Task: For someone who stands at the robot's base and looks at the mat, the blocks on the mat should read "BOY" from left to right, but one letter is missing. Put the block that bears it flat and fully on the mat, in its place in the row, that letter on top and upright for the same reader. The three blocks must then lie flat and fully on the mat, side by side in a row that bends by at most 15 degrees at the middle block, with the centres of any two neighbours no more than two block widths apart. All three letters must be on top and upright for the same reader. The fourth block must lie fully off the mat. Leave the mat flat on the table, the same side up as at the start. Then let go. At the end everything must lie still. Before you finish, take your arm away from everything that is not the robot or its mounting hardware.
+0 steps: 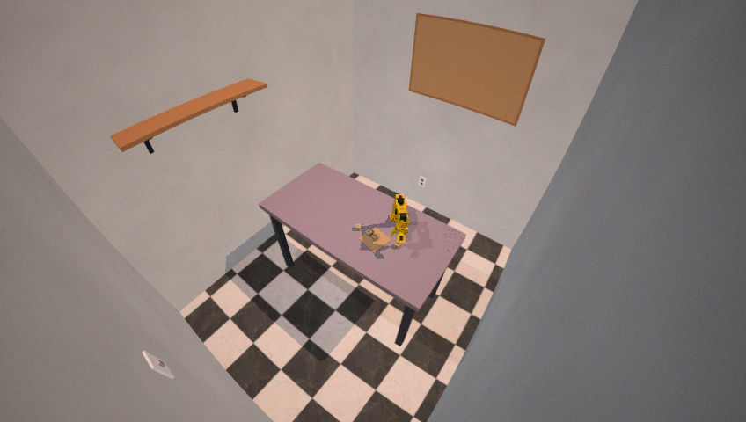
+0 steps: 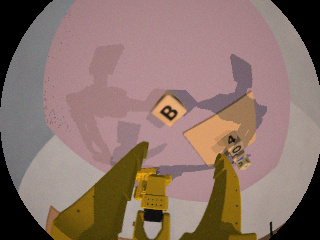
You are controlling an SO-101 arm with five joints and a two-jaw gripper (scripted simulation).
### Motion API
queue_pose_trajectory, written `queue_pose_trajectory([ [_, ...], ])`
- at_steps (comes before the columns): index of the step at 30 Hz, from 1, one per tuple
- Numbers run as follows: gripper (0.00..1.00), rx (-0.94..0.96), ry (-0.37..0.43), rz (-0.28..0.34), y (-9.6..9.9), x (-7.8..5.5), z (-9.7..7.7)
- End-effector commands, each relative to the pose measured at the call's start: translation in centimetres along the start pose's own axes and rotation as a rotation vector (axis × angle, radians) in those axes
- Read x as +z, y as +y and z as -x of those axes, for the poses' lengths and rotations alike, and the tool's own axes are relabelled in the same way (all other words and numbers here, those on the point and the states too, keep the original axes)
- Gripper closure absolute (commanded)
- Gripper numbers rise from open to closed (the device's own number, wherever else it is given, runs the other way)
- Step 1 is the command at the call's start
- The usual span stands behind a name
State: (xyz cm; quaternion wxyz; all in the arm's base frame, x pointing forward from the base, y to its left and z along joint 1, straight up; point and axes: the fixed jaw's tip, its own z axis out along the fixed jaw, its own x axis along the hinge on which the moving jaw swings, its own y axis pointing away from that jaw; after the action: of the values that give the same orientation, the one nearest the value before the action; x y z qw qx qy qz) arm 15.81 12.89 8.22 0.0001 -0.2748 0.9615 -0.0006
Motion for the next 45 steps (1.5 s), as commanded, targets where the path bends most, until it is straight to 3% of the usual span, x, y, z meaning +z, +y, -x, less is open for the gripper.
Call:
queue_pose_trajectory([
  [1, 0.65, 0.094, -0.061, 0.004, -1.8, -1.0, 0.6],
  [6, 0.65, 0.295, -0.065, -0.002, -6.0, -1.1, 0.2],
  [8, 0.65, 0.295, -0.065, -0.002, -6.0, -1.1, 0.2],
  [13, 0.65, 0.496, -0.069, -0.009, -9.9, -1.2, -1.0],
  [18, 0.65, 0.616, -0.071, -0.014, -12.2, -1.3, -2.0],
  [45, 0.65, 0.654, -0.072, -0.016, -12.9, -1.3, -2.4],
])
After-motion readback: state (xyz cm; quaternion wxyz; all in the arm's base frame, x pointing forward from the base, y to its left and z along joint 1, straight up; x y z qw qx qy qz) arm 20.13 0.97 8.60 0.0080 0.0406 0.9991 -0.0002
